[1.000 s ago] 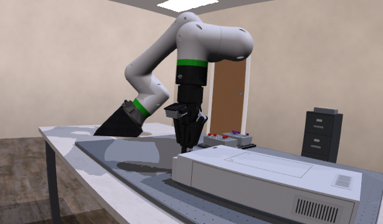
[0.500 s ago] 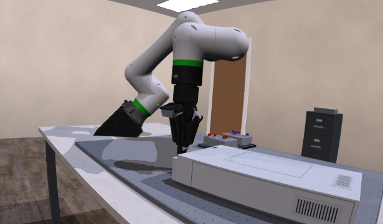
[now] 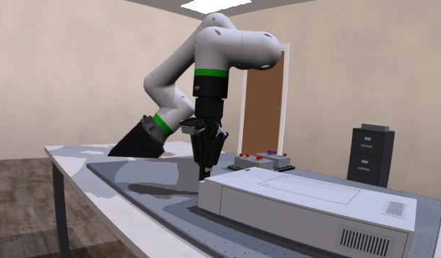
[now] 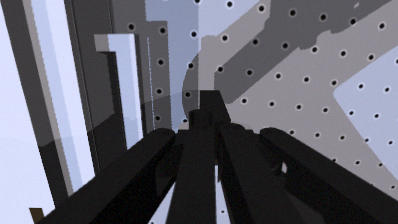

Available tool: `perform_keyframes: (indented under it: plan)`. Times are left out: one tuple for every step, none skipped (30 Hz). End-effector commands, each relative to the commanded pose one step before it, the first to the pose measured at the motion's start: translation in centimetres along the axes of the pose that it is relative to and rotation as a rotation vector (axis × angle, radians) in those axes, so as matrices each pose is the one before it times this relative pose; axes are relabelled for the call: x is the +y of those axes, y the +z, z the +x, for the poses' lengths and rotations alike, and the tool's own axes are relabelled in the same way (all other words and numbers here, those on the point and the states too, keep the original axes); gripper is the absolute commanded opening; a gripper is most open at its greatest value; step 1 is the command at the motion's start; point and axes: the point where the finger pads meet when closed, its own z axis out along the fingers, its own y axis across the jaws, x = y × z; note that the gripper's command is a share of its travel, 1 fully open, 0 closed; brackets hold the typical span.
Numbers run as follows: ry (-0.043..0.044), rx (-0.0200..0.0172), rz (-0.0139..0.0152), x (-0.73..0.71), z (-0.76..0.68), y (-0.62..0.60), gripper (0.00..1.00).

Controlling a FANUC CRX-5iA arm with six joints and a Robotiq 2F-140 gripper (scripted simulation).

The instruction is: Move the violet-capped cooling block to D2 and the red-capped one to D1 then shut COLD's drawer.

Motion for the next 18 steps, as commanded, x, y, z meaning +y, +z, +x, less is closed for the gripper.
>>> perform_keyframes:
  plan:
    - [-0.00032,0.00164,0.00115,0.281,0.043,-0.115,0.1]
    - [0.0,0.0,0.0,0.133,0.0,0.0,0.1]
    - [0.00001,-0.00001,-0.00002,-0.005,0.002,-0.001,0.1]
    - [-0.00001,0.00001,0.00001,0.004,-0.002,0.001,0.1]
    - [0.0,0.0,0.00001,0.001,-0.001,0.0,0.1]
    - [0.00001,0.0,0.00002,-0.006,0.001,-0.002,0.1]
    - [0.0,0.0,0.0,0.0,0.0,0.0,0.1]
    - [0.0,0.0,0.0,0.0,0.0,0.0,0.1]
    - [-0.00003,0.00001,0.00002,0.001,-0.001,0.0,0.1]
    - [0.0,0.0,0.0,0.0,0.0,0.0,0.1]
    - [0.0,0.0,0.0,0.0,0.0,0.0,0.1]
    - [0.0,0.0,0.0,0.0,0.0,0.0,0.1]
    - [0.0,0.0,0.0,0.0,0.0,0.0,0.1]
    - [0.00002,0.0,-0.00003,0.007,-0.001,-0.13,0.1]
    - [0.0,0.00001,0.0,0.002,-0.001,-0.132,0.1]
    - [0.0,0.00001,0.0,0.002,-0.001,-0.132,0.1]
    - [0.0,0.0,0.0,0.0,0.0,-0.133,0.1]
    - [0.0,0.0,0.0,0.0,0.0,-0.133,0.1]
